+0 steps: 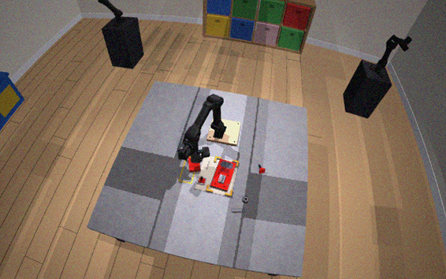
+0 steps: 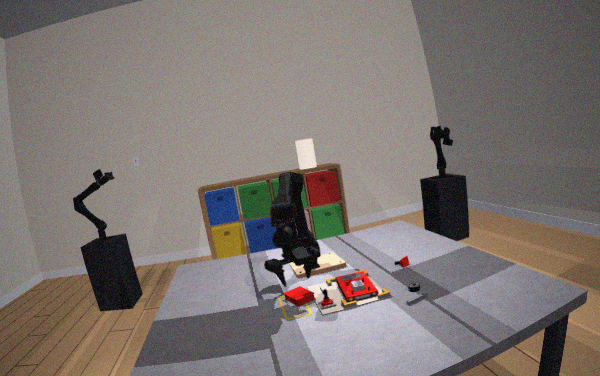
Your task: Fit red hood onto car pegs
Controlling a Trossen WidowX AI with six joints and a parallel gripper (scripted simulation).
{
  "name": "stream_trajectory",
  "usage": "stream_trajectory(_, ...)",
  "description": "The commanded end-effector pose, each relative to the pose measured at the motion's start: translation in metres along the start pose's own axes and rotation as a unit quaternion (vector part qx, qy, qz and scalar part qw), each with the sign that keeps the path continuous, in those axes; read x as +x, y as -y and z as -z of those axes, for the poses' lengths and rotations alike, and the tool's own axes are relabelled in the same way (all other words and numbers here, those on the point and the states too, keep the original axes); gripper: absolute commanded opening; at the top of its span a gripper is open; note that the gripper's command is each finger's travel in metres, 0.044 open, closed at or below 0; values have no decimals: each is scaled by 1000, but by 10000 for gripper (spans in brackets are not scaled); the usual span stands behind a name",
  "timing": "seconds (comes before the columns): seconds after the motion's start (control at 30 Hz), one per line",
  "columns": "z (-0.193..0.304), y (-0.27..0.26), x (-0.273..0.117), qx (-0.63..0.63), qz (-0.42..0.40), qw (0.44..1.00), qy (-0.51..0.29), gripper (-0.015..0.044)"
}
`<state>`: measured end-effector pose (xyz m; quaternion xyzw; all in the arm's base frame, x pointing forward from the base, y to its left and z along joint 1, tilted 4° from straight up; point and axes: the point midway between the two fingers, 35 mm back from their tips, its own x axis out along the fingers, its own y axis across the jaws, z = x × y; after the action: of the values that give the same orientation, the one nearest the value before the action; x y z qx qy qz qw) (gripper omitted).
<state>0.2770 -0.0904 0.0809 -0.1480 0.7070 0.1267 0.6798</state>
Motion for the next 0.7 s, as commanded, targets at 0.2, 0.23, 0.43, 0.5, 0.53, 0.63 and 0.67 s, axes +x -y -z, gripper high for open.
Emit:
stream_trajectory(0.2,0,-1,8,1,-2,1000,1,440)
stream_trajectory(0.23,0,-1,9,1,-2,1000,1,440)
stream_trajectory(0.43,0,0,14,1,-2,1000,1,440)
stream_trajectory(0.5,0,0,15,1,-2,1000,1,440)
stream_trajectory(0.53,0,0,16,1,-2,1000,1,440)
stream_trajectory(0.63,0,0,18,1,-2,1000,1,440)
stream_trajectory(0.67,0,0,19,1,-2,1000,1,440)
